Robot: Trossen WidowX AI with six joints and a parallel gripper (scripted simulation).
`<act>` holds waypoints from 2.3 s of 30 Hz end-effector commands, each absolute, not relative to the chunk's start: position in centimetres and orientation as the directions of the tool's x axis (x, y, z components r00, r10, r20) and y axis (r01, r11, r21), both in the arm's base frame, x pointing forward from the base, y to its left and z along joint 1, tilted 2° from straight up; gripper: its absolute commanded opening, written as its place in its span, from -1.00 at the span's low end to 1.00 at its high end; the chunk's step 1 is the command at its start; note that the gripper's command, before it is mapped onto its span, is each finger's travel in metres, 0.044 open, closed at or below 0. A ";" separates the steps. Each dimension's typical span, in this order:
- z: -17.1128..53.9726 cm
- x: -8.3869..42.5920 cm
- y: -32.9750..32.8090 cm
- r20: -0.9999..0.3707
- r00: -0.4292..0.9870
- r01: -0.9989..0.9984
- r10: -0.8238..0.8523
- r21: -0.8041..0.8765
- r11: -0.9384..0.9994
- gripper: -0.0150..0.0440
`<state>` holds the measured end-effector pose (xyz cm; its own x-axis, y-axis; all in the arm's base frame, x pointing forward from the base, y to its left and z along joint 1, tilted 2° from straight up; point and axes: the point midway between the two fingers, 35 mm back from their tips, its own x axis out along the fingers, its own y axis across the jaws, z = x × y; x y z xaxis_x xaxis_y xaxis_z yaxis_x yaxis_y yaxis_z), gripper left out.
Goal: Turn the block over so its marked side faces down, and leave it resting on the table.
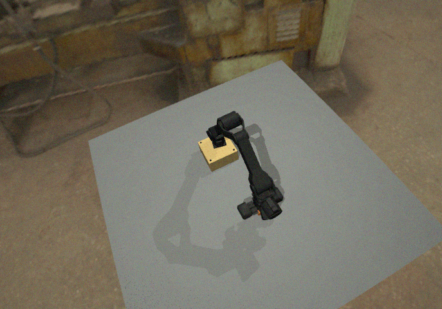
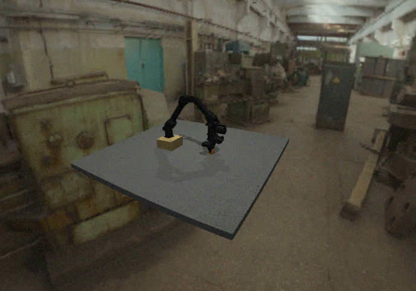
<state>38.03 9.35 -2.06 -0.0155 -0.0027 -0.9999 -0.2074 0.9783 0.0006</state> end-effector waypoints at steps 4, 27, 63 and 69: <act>0.4 38.4 9.5 -1.000 0.002 -0.204 0.006 0.005 0.979 -0.49; -0.9 38.7 9.6 -0.956 0.287 -0.205 0.064 0.004 0.979 -0.49; -3.6 39.0 9.7 -0.732 0.667 -0.205 0.142 0.004 0.979 -0.49; -4.0 38.9 9.7 -0.669 0.727 -0.205 0.155 0.004 0.979 -0.49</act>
<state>39.20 9.82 -3.51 0.7075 0.1560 -0.6893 -0.2094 0.9778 0.0064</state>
